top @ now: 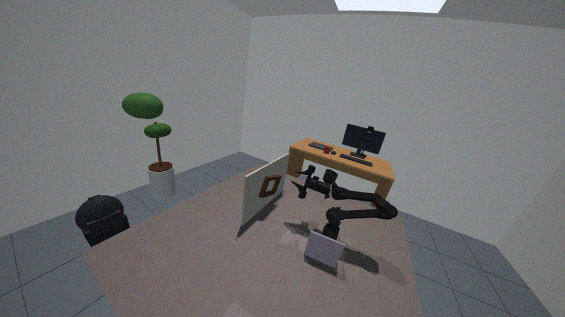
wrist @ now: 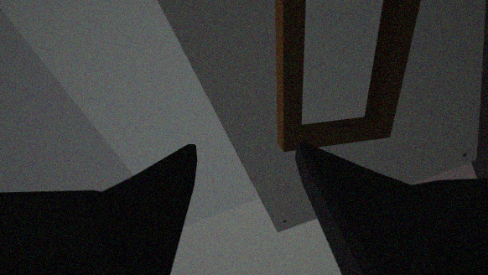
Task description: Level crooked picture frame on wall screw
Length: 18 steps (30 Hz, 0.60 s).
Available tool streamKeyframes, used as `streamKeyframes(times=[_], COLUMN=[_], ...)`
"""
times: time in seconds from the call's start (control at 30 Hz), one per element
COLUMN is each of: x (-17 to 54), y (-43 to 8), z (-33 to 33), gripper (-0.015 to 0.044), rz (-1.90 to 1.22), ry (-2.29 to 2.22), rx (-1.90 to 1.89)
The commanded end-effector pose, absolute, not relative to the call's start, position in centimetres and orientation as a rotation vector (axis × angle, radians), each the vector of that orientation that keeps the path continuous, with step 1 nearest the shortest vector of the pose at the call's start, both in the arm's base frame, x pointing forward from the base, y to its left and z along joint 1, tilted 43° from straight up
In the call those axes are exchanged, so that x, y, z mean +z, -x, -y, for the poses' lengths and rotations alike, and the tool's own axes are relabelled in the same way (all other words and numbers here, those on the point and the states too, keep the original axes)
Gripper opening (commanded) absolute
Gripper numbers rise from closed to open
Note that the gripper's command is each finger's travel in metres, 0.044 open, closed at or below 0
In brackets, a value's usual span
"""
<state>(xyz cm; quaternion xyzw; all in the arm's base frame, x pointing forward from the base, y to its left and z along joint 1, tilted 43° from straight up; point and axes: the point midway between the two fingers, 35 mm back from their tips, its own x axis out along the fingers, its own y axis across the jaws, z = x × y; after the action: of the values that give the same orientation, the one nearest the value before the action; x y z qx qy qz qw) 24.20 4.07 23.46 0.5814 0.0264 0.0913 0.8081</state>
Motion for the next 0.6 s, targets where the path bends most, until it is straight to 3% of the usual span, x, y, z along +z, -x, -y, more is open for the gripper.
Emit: streamKeyframes(times=[0.0,0.57], x=[23.5,19.6], y=[-24.2,-25.3], z=[-4.0,-0.1], gripper=[0.0260,0.0260], rz=[-0.051,-0.040], ry=[-1.248,-1.145], rx=[0.192,0.193])
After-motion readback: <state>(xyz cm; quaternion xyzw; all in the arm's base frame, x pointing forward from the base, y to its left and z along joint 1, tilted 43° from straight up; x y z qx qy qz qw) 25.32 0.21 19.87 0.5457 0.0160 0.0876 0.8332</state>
